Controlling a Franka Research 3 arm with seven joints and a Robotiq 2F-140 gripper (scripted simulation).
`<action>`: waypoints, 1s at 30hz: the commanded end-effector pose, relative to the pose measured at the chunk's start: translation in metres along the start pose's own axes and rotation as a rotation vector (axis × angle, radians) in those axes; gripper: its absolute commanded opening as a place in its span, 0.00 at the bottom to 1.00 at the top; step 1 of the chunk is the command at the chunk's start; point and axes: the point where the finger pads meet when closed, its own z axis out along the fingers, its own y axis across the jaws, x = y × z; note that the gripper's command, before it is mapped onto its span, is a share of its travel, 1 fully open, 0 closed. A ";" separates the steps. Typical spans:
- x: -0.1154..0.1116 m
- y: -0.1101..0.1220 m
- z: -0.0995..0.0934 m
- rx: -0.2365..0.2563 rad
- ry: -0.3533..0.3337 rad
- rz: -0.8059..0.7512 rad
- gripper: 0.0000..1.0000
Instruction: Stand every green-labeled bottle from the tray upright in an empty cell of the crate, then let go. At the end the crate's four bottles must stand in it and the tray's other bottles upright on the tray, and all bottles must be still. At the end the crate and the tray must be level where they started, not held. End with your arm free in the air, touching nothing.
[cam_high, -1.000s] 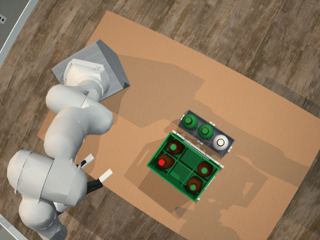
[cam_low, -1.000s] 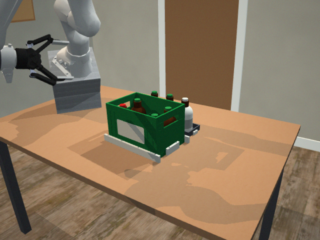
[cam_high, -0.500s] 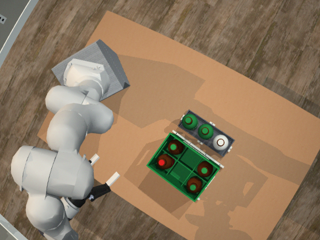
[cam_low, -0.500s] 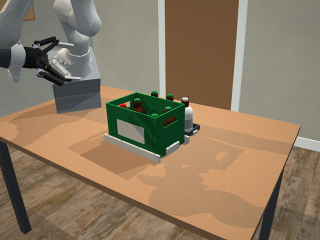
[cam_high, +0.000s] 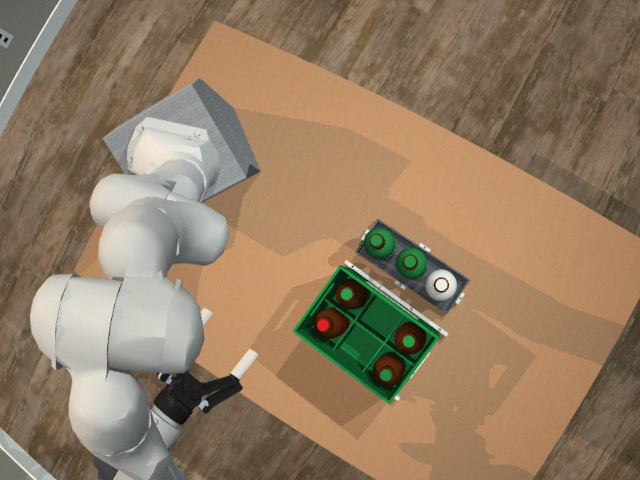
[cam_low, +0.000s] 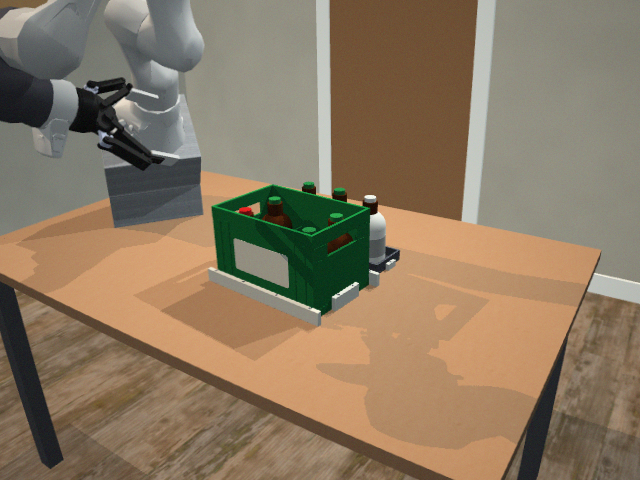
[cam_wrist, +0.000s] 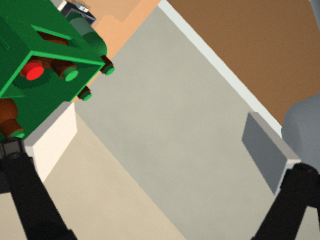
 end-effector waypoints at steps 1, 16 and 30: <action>0.003 -0.004 0.001 0.015 0.014 -0.046 1.00; -0.016 -0.027 0.016 0.023 0.195 -0.233 1.00; -0.025 -0.039 0.024 0.027 0.288 -0.329 1.00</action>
